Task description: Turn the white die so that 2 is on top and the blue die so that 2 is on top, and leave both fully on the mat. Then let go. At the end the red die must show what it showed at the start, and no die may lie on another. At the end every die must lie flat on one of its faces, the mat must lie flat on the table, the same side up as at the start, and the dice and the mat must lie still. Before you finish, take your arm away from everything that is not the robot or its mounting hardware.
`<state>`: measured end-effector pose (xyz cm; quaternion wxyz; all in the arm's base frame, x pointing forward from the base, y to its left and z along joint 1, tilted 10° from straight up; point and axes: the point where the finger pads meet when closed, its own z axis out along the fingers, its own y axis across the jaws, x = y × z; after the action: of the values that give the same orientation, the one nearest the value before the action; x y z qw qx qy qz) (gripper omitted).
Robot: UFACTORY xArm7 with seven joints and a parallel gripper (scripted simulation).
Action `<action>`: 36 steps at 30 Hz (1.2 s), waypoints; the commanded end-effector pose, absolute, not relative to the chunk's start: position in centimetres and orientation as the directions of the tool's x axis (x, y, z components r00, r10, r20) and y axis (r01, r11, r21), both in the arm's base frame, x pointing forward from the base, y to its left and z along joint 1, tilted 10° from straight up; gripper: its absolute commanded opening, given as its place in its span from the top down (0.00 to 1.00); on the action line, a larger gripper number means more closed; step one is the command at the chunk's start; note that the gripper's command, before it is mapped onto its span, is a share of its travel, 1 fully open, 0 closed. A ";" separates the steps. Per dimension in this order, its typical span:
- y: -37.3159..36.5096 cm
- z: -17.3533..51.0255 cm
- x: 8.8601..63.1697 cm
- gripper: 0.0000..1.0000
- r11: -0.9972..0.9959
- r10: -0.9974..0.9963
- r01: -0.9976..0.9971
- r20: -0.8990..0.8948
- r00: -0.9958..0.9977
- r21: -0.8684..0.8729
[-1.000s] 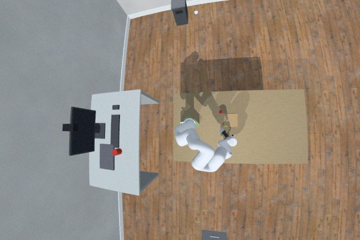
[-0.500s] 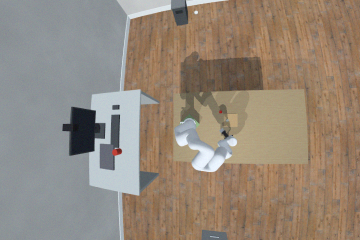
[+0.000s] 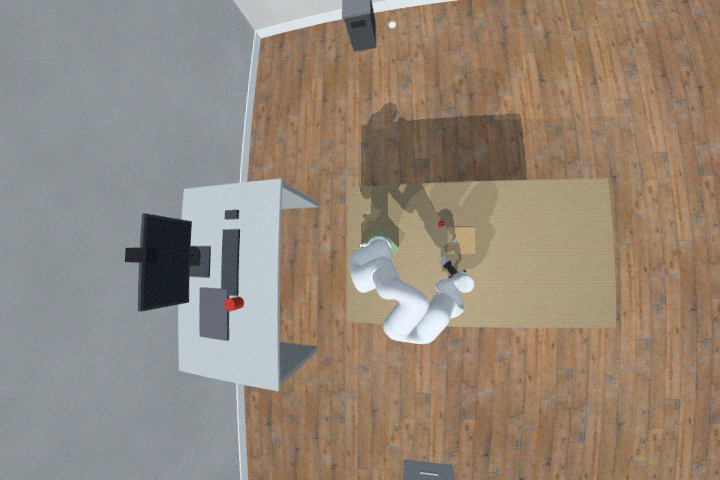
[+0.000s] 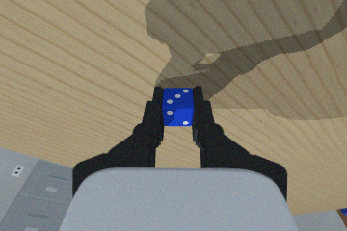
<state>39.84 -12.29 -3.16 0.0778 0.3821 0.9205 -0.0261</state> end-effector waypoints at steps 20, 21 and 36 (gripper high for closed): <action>-12.3 -2.8 39.9 0.79 0.707 0.699 0.707 -0.166 -0.696 0.012; -12.3 -2.6 39.9 0.79 0.707 0.699 0.707 -0.166 -0.696 0.012; -11.5 4.4 39.0 0.79 0.707 0.699 0.707 -0.166 -0.696 0.012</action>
<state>39.41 -11.86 1.10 0.0895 0.3831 0.9187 -0.0344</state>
